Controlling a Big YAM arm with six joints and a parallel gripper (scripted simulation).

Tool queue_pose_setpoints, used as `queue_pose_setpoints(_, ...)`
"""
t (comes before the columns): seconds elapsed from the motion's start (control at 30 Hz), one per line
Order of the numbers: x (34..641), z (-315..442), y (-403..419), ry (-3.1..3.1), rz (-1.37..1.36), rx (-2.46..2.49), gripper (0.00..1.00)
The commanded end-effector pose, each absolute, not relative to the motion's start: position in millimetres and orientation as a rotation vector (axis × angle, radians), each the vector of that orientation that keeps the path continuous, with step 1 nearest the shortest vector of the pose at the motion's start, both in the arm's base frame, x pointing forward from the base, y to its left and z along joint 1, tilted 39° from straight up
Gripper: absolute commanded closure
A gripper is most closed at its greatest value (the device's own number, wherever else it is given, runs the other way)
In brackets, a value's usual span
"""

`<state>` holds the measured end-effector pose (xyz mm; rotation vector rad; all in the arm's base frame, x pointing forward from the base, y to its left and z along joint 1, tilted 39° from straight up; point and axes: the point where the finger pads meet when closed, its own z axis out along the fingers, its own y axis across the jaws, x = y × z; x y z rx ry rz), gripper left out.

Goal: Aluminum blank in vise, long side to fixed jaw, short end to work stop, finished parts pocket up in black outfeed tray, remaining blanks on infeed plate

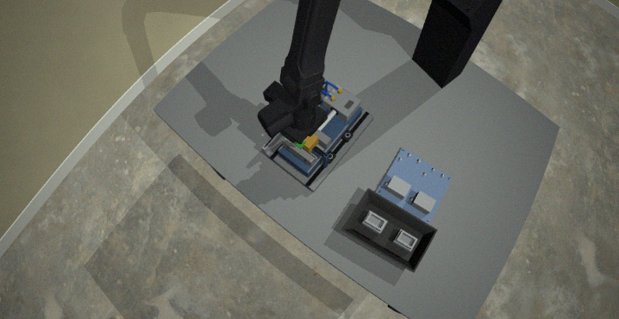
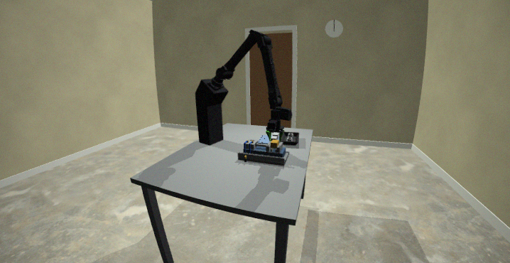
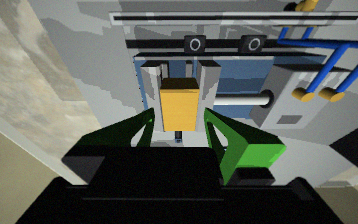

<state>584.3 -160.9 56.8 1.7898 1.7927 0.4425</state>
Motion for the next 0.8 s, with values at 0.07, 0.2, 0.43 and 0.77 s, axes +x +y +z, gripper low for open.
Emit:
queue_pose_setpoints(0.07,595.1,59.5,-160.1,1.793,0.454,1.765,0.36)
queue_pose_setpoints(0.2,594.1,55.0,-159.8,1.798,0.450,1.770,0.36)
queue_pose_setpoints(0.43,596.4,60.0,-160.3,1.790,0.456,1.762,0.36)
queue_pose_setpoints(0.77,596.5,54.7,-160.2,1.796,0.452,1.768,0.36)
